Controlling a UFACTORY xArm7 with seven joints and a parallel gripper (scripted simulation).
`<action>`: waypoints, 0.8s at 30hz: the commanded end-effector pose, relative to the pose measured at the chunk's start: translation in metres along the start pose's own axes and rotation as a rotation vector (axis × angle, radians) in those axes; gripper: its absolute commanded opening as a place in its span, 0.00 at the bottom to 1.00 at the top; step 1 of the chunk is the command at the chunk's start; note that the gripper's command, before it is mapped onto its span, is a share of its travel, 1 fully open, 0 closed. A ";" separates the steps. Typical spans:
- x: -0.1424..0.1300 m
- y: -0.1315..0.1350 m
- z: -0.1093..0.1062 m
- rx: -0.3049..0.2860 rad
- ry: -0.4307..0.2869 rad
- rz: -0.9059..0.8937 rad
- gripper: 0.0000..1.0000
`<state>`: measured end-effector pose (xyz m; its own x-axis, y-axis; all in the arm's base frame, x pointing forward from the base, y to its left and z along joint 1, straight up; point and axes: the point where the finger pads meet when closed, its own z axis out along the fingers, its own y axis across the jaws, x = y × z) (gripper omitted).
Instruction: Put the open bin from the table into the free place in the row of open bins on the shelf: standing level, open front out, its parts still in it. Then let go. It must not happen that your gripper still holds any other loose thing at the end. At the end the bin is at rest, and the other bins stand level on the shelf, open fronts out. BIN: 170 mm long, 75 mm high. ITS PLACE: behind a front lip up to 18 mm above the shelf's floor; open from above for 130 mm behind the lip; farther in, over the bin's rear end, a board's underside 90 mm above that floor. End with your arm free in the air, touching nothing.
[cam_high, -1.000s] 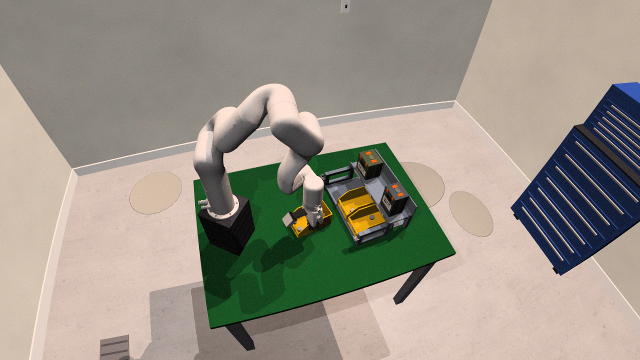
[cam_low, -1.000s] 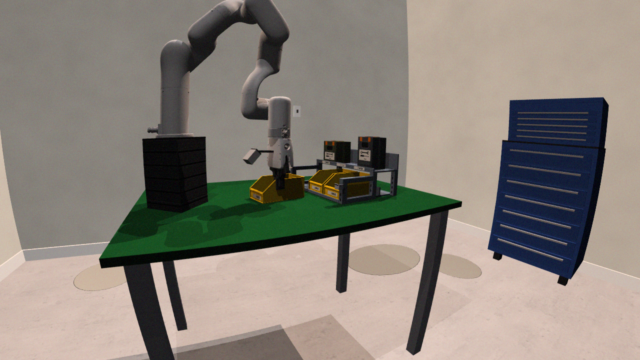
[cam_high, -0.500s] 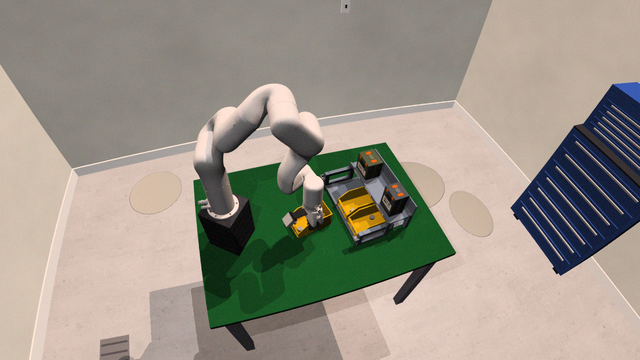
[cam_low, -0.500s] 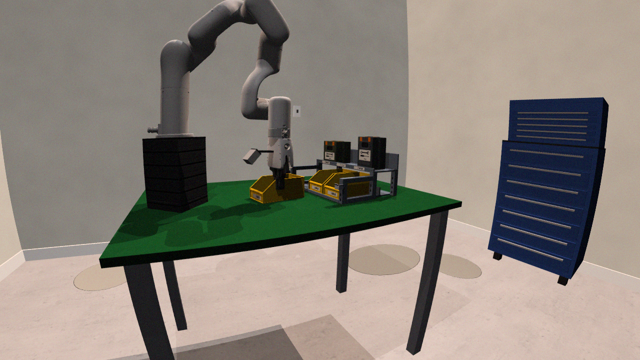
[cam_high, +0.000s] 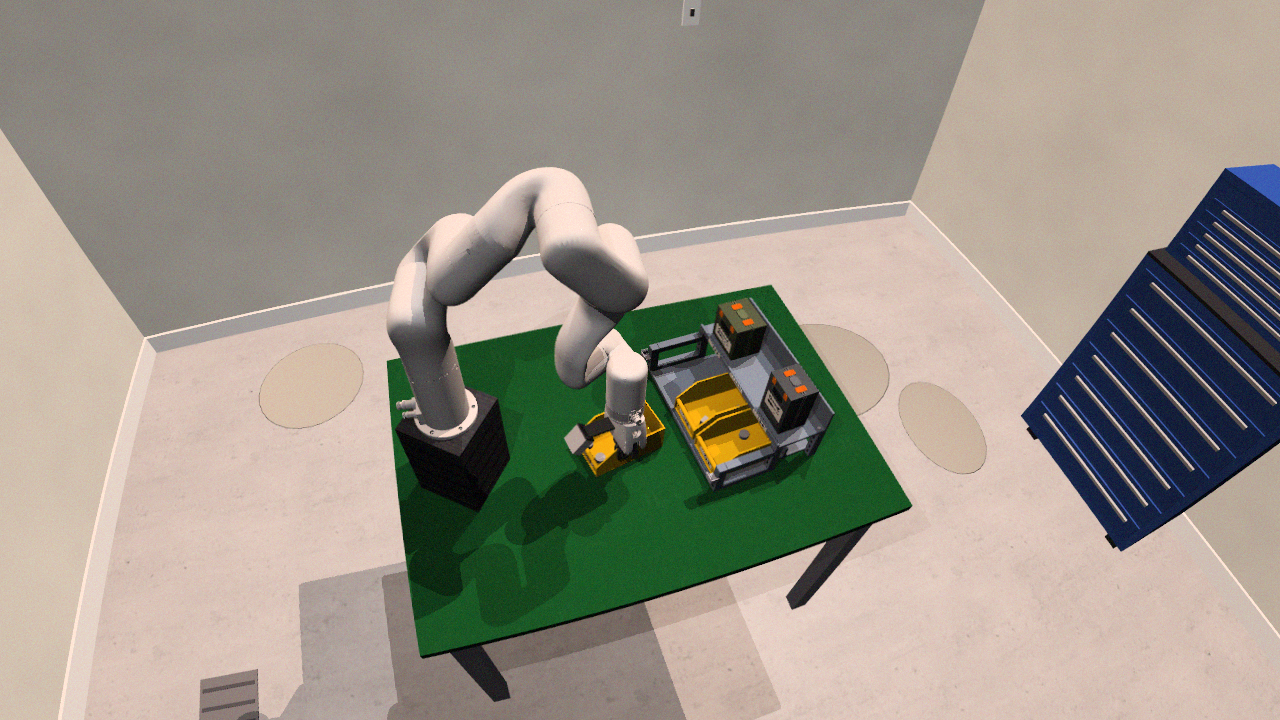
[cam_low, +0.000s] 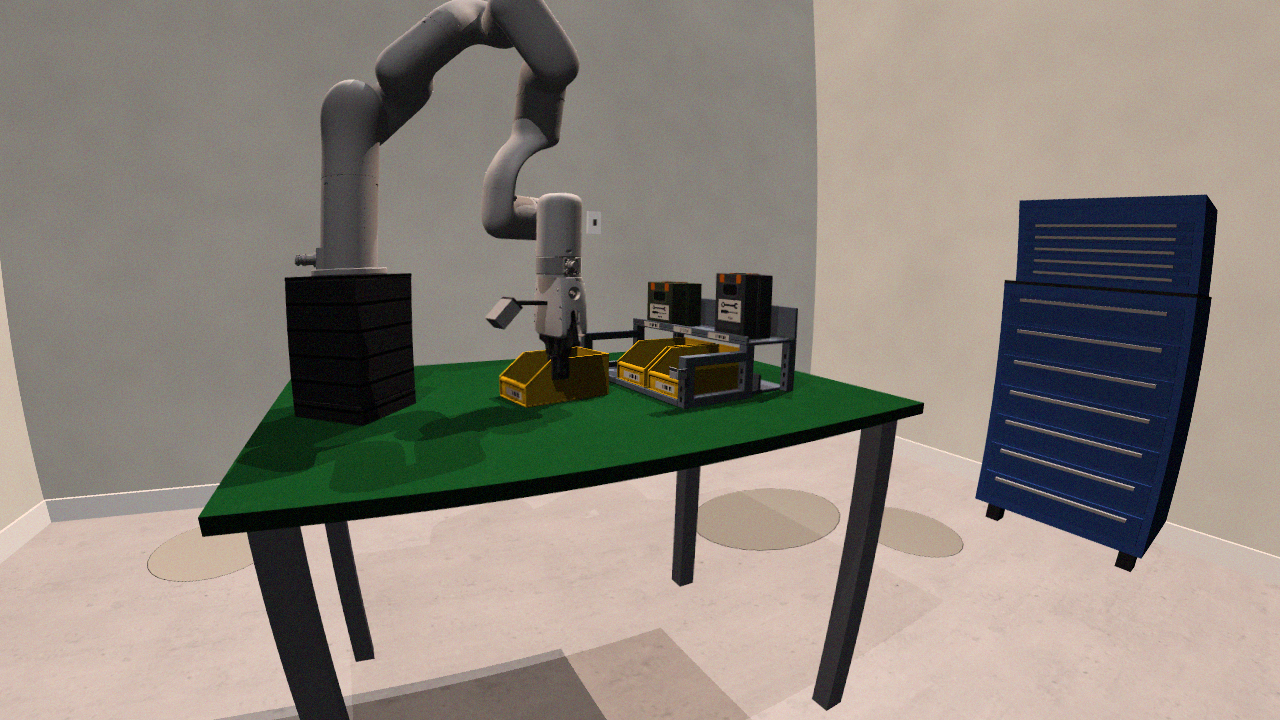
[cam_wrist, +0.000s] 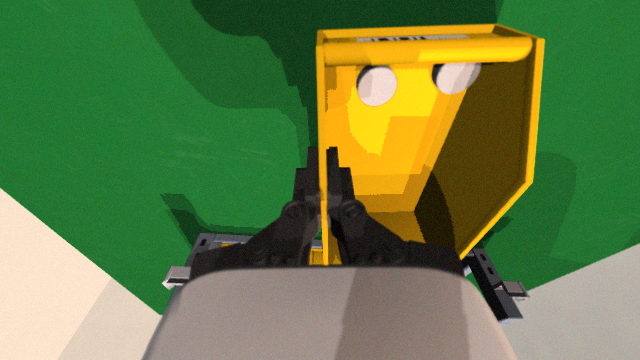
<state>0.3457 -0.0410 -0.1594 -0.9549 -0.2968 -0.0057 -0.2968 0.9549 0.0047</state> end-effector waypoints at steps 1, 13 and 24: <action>-0.001 -0.001 -0.001 0.001 -0.002 0.000 0.00; -0.001 -0.001 -0.001 0.001 -0.002 0.000 0.00; -0.001 -0.001 -0.009 0.001 -0.002 0.000 0.00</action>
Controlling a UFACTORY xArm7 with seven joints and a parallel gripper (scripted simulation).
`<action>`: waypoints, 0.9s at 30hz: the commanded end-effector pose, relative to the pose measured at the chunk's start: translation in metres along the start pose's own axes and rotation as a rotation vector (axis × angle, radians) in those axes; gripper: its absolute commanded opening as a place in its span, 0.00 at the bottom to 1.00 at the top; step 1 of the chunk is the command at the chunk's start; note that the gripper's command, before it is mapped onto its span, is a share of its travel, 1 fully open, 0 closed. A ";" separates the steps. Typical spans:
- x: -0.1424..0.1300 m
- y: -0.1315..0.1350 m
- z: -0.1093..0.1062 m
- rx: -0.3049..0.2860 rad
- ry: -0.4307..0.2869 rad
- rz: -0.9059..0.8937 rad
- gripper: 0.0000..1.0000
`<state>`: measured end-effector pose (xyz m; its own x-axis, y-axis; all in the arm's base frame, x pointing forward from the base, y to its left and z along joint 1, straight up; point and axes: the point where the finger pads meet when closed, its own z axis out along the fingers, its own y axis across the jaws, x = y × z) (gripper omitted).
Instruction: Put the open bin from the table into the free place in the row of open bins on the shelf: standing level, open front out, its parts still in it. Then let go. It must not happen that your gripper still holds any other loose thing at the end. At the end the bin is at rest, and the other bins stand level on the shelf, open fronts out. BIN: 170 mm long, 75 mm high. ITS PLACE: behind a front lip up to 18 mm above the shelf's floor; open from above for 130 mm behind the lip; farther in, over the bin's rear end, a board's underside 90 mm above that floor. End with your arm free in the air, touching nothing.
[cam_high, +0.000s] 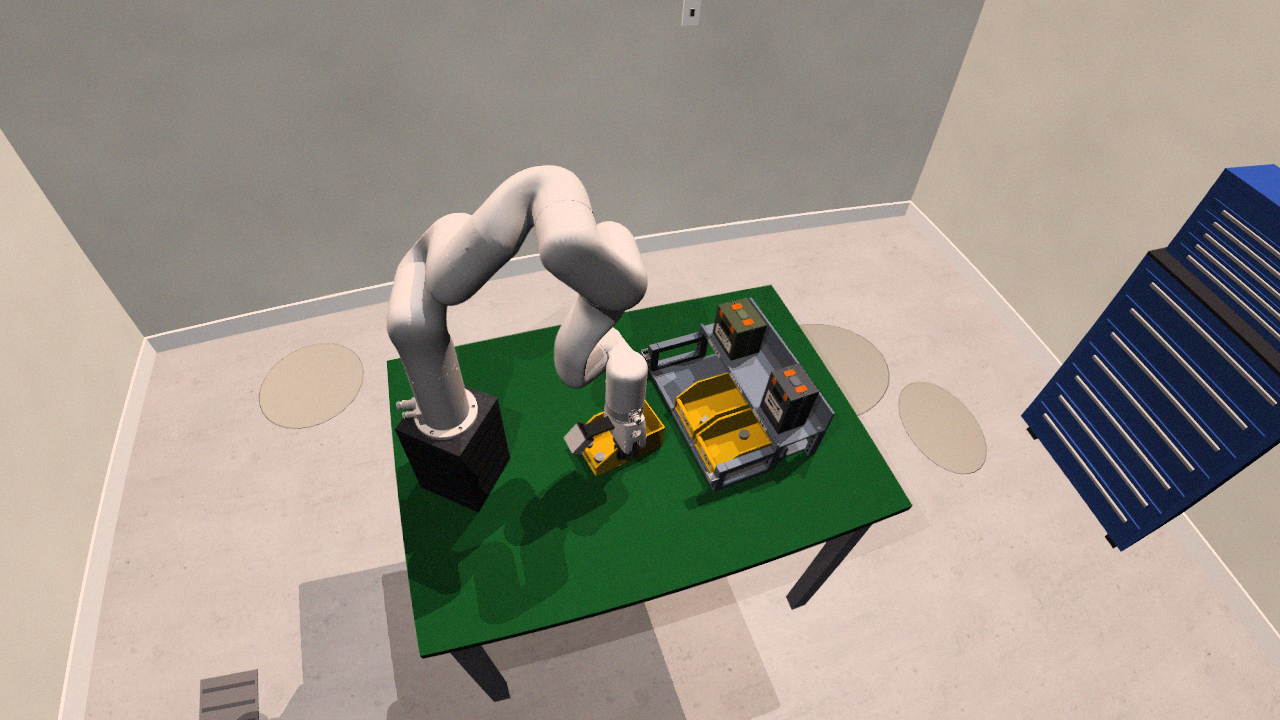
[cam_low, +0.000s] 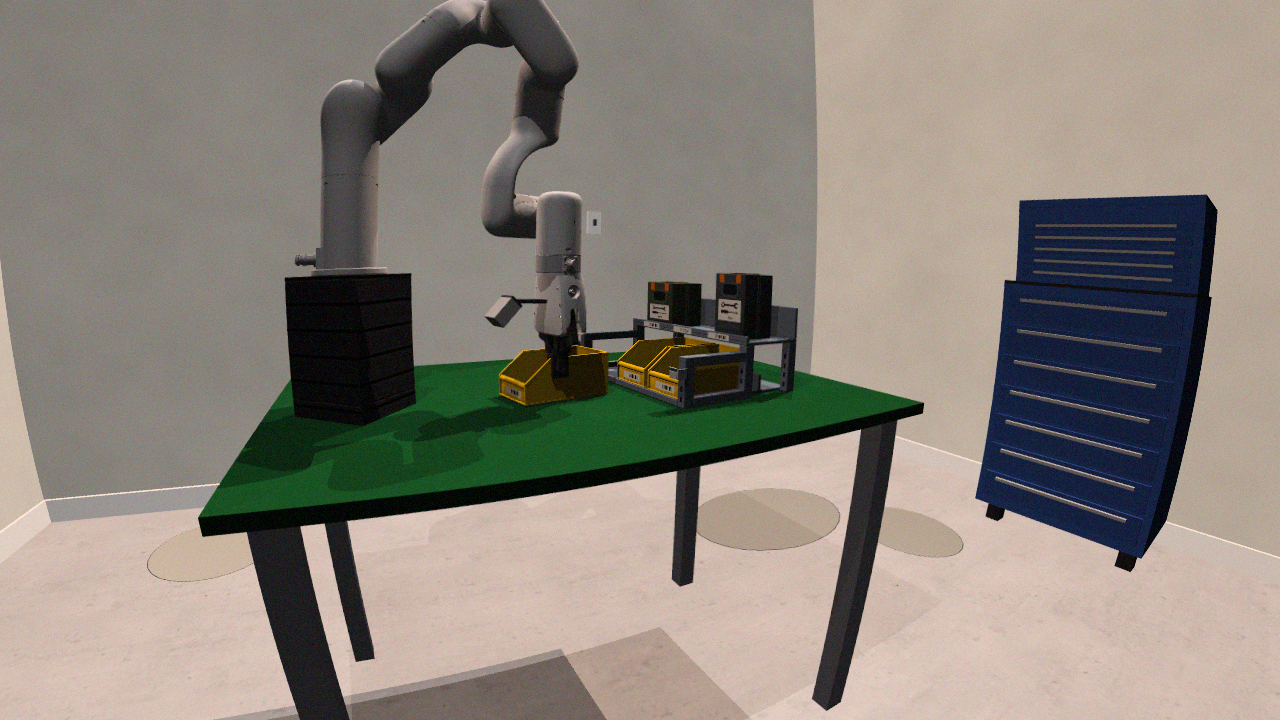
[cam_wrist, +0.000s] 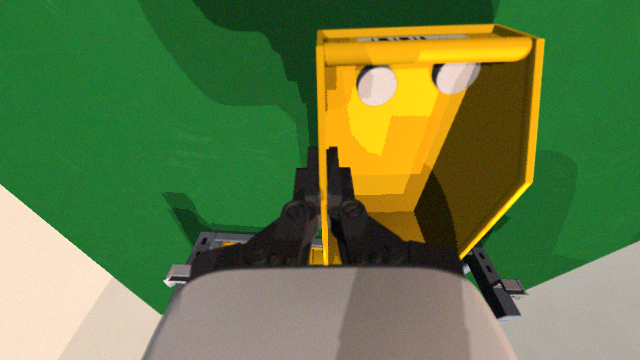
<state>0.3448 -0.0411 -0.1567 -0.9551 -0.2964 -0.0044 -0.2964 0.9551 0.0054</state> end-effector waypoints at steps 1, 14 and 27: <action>-0.002 -0.001 -0.008 0.002 -0.004 0.000 0.00; -0.002 -0.001 -0.011 0.002 -0.004 0.000 0.00; -0.002 -0.001 -0.023 0.002 -0.004 0.000 0.00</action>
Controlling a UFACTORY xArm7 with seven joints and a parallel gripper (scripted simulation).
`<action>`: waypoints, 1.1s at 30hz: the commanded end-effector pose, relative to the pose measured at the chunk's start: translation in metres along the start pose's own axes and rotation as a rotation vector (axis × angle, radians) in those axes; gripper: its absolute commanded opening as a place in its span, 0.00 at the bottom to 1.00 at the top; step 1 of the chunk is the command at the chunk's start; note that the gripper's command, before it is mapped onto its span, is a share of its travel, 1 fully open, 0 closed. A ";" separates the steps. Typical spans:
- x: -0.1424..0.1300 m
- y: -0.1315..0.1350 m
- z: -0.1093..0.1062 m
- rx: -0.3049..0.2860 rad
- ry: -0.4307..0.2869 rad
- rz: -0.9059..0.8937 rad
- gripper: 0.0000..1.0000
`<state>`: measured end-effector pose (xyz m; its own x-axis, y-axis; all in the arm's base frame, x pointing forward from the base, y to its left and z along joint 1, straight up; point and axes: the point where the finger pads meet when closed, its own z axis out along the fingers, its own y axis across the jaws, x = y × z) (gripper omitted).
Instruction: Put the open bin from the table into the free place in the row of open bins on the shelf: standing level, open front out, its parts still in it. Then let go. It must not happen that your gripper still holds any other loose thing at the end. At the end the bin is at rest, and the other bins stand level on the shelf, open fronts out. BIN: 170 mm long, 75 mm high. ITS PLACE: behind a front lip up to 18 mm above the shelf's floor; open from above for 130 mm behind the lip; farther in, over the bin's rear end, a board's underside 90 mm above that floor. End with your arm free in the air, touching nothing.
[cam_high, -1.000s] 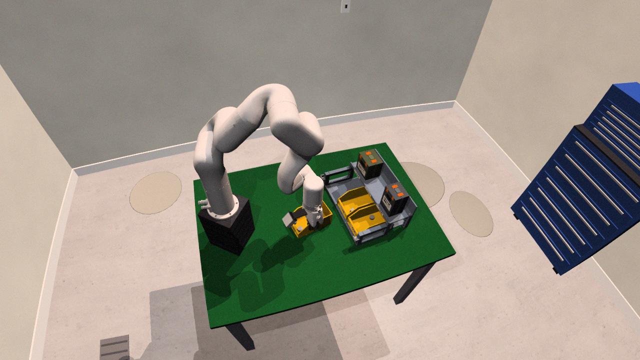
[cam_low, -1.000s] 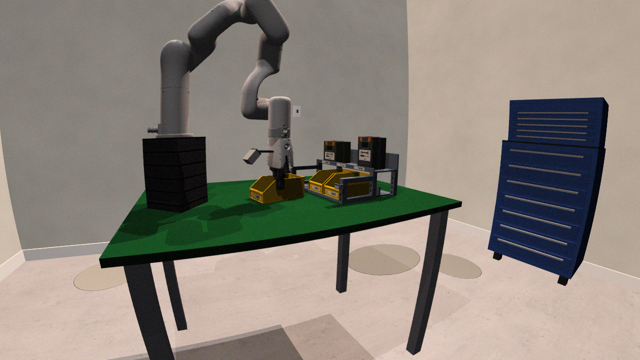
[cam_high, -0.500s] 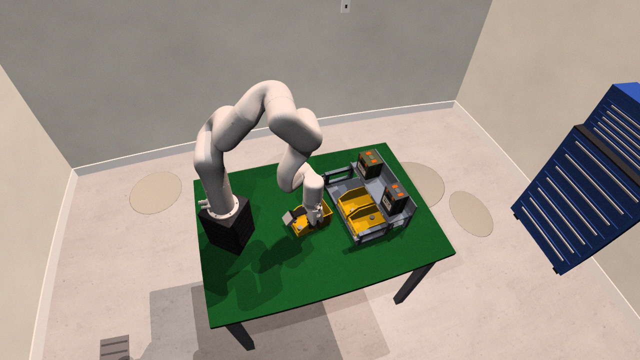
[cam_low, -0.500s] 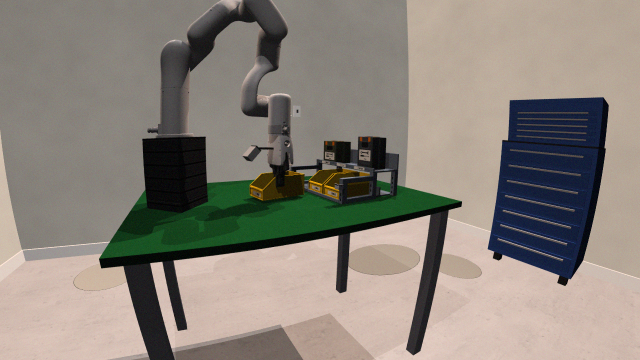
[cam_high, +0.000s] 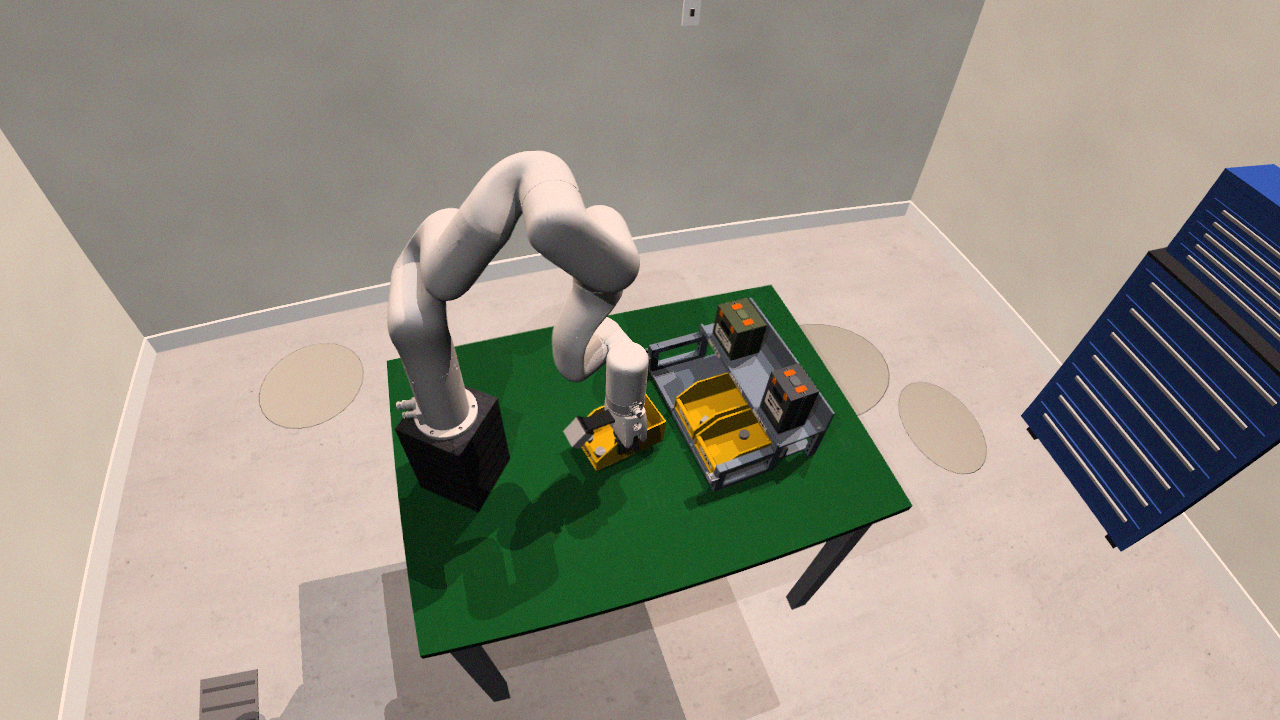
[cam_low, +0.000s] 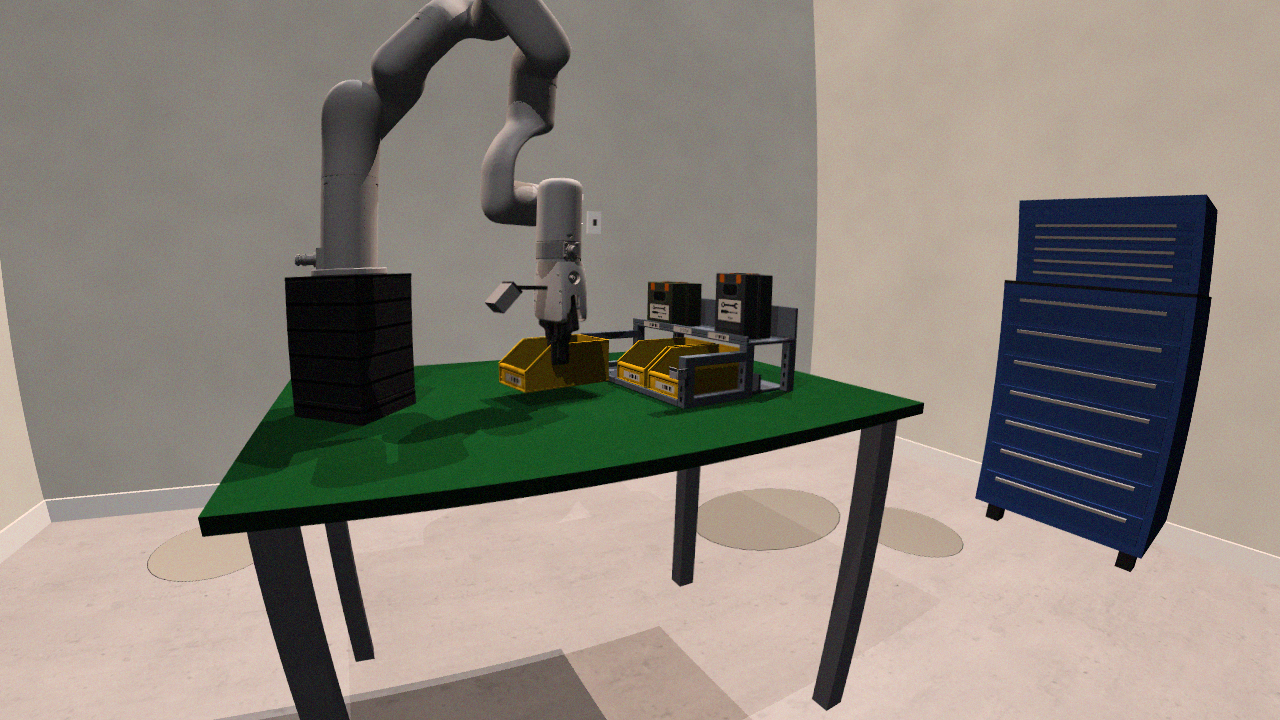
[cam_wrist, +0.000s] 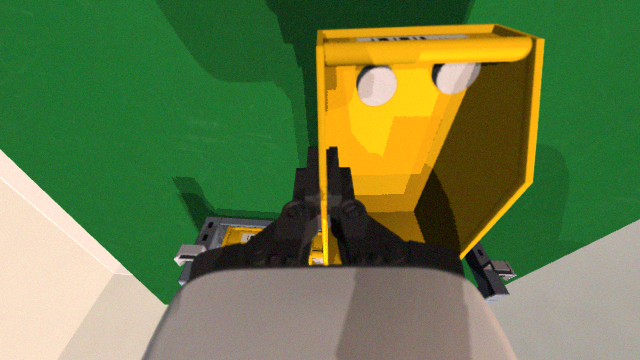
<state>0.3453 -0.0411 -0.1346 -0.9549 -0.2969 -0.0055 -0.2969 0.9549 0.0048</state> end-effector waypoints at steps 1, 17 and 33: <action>-0.001 -0.001 -0.001 0.001 -0.003 0.000 0.00; -0.002 -0.001 -0.010 0.001 -0.003 0.000 0.00; -0.002 -0.001 -0.006 0.001 -0.003 0.000 0.00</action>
<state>0.3457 -0.0412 -0.1289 -0.9549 -0.2967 -0.0057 -0.2968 0.9549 0.0046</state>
